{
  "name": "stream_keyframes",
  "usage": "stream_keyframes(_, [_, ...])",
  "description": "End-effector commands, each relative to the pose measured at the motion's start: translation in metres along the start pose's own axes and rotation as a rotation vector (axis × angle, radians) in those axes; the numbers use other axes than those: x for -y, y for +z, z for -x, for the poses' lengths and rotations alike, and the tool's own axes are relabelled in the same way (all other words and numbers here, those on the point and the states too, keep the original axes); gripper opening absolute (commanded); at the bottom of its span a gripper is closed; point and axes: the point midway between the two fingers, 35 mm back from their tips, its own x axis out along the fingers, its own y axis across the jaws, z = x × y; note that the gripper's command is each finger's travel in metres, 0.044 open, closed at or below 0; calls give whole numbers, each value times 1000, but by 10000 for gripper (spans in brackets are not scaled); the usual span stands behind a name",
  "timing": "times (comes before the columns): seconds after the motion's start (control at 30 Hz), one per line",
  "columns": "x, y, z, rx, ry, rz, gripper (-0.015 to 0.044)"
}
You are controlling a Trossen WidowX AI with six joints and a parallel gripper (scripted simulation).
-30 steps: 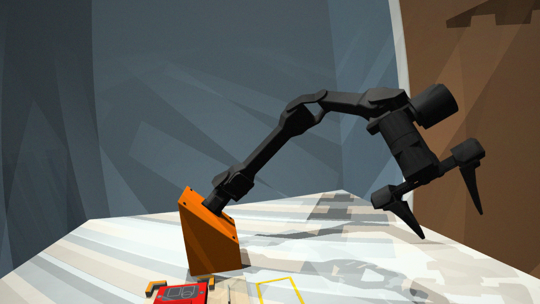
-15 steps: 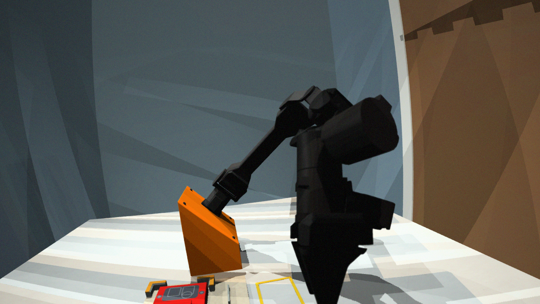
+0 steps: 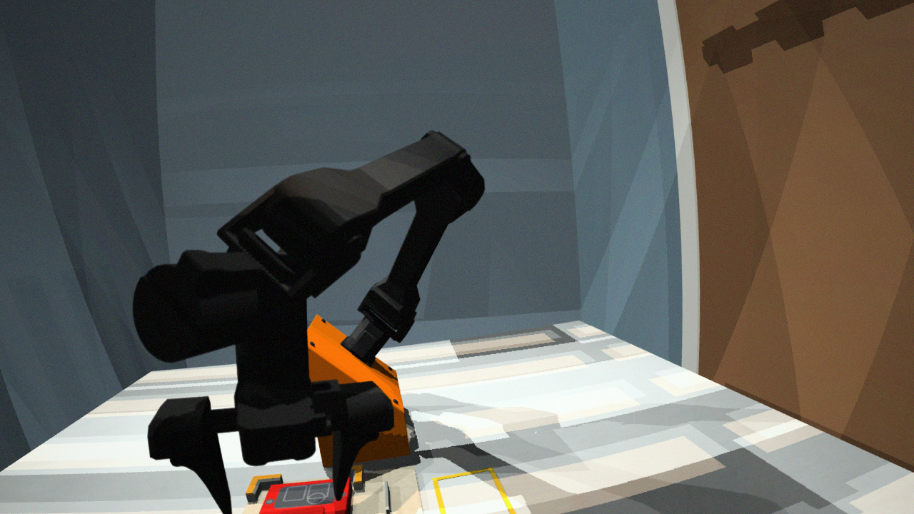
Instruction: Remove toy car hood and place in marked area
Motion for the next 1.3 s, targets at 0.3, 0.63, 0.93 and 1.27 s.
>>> stream_keyframes(0.3, [17, -43, -13, -42, 103, -296, 440])
stream_keyframes(0.63, [16, -43, -21, -41, 103, -296, 440])
stream_keyframes(0.93, [16, -43, -28, -41, 103, -296, 440])
stream_keyframes(1.27, [15, -43, -36, -41, 104, -296, 440])
